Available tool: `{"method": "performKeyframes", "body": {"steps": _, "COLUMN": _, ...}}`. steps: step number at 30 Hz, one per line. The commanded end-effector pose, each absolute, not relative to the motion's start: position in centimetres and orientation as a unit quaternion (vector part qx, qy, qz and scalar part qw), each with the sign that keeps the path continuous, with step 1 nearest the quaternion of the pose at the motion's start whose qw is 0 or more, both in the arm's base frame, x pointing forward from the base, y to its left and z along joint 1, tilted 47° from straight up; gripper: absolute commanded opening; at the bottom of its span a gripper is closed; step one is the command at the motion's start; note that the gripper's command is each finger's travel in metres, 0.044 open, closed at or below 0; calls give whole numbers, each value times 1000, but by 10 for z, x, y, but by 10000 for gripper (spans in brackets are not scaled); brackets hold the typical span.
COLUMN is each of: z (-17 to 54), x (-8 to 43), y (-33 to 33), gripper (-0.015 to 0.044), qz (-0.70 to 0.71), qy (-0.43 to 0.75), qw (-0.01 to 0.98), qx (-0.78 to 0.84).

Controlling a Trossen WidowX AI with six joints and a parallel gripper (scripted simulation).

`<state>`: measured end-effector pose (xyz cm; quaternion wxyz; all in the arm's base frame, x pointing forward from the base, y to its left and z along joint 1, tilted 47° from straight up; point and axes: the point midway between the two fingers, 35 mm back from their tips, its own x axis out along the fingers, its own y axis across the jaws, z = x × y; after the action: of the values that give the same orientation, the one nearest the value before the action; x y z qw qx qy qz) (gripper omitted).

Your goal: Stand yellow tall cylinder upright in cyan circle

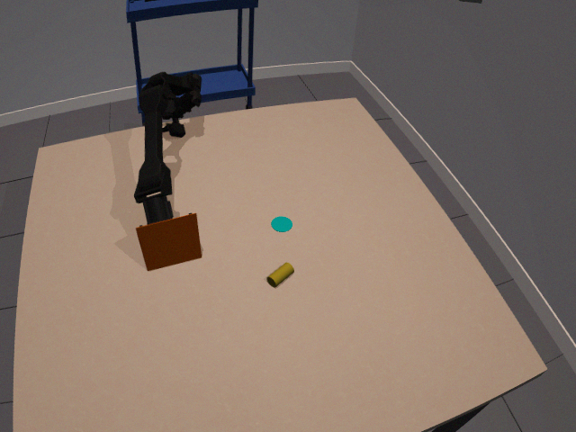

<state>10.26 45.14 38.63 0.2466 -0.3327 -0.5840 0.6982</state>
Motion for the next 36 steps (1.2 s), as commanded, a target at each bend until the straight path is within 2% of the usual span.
{"method": "performKeyframes", "body": {"steps": 1, "z": 371, "x": 155, "y": 444, "gripper": 309, "qz": 698, "qy": -533, "qw": 296, "qx": -377}}
{"method": "performKeyframes", "body": {"steps": 11, "z": 319, "x": 278, "y": 398, "gripper": 309, "qz": 697, "qy": -376, "qw": 415, "qx": -448}}
{"method": "performKeyframes", "body": {"steps": 21, "z": 246, "x": 379, "y": 316, "gripper": 309, "qz": 692, "qy": -180, "qw": 531, "qx": -455}}
{"method": "performKeyframes", "body": {"steps": 29, "z": 181, "x": 431, "y": 231, "gripper": 309, "qz": 670, "qy": -17, "qw": 611, "qx": -421}}
{"method": "performKeyframes", "body": {"steps": 36, "z": 124, "x": 452, "y": 149, "gripper": 309, "qz": 637, "qy": 120, "qw": 668, "qx": -365}}
